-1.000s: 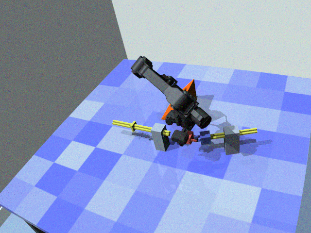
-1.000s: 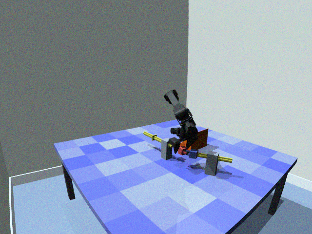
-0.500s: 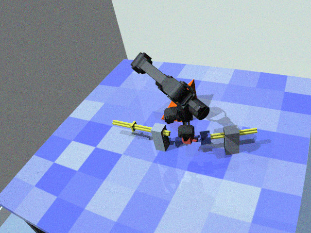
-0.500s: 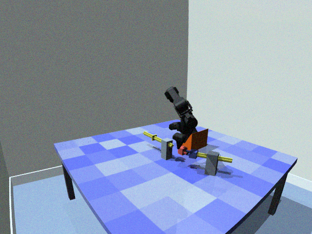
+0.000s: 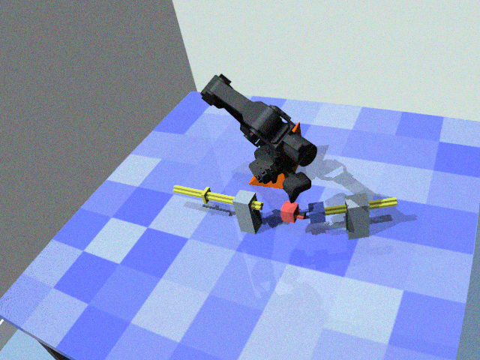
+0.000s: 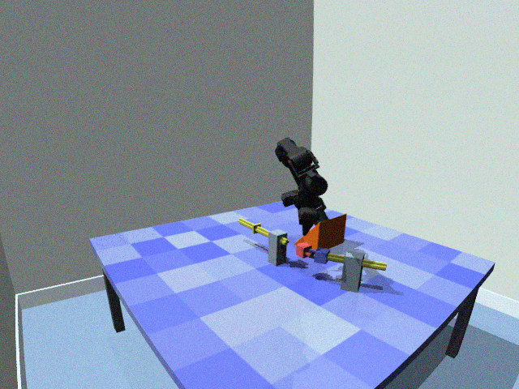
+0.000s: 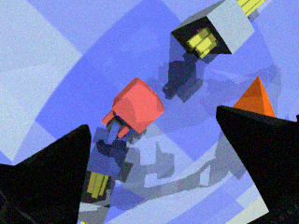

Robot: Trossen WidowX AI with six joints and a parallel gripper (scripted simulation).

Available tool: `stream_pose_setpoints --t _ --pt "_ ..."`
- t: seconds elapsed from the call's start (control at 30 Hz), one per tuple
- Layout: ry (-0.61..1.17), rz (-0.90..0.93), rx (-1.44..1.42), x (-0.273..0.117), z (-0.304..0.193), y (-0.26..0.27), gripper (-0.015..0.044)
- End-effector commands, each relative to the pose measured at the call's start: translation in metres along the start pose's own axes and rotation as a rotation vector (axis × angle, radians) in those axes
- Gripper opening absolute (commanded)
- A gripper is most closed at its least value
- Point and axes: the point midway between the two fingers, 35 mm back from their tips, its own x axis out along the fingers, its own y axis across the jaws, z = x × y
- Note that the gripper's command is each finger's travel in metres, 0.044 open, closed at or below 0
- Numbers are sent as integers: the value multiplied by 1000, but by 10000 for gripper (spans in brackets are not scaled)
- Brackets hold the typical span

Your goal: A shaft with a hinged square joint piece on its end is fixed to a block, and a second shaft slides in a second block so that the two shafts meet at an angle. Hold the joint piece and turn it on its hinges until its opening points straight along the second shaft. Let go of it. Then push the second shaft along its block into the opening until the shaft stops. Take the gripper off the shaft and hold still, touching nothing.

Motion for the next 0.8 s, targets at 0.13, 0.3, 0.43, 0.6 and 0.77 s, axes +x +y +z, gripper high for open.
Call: stream_pose_setpoints --t 0.13,0.3,0.43,0.6,0.77 --pt "14 44 -248 -27 1 -5 440" --pt "18 68 -417 -42 2 -10 440" --pt "19 81 -501 -49 2 -12 440" --pt "16 76 -487 -48 2 -12 440" --pt "45 98 -408 -46 6 -16 440"
